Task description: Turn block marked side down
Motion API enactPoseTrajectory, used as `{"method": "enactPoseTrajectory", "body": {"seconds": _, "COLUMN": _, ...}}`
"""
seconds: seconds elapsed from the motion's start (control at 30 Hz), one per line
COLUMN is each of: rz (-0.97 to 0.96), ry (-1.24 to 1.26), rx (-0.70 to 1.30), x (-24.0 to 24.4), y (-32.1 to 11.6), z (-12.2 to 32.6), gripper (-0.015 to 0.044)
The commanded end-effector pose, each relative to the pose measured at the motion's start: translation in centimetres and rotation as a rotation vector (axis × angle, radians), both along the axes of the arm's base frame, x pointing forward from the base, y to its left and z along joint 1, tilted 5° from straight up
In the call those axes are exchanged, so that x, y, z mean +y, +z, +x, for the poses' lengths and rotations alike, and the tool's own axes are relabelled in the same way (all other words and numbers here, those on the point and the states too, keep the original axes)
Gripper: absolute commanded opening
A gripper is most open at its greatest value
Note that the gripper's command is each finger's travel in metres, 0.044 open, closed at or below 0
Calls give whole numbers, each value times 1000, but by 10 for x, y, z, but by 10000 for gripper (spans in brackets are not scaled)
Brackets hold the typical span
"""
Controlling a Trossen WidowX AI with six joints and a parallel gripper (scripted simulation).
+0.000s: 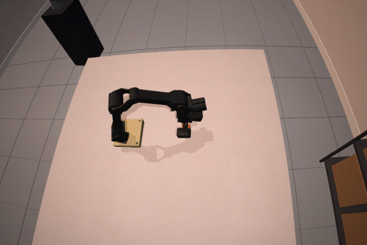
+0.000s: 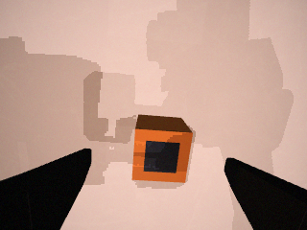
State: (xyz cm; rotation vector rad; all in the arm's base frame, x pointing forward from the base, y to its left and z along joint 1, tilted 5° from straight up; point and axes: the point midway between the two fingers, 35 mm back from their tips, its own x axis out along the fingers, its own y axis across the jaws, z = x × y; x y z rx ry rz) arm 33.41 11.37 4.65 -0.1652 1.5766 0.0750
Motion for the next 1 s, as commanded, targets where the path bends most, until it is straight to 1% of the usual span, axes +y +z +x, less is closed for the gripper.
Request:
{"method": "enactPoseTrajectory", "body": {"seconds": 0.0, "rz": -8, "ry": 3, "rx": 5, "x": -2, "y": -9, "z": -1, "gripper": 440}}
{"method": "enactPoseTrajectory", "body": {"seconds": 0.4, "rz": -8, "ry": 3, "rx": 5, "x": -3, "y": -26, "z": -2, "gripper": 440}}
{"method": "enactPoseTrajectory", "body": {"seconds": 0.73, "rz": -8, "ry": 3, "rx": 5, "x": -3, "y": -26, "z": -2, "gripper": 177}}
{"method": "enactPoseTrajectory", "body": {"seconds": 0.97, "rz": -8, "ry": 3, "rx": 5, "x": -3, "y": -26, "z": -2, "gripper": 131}}
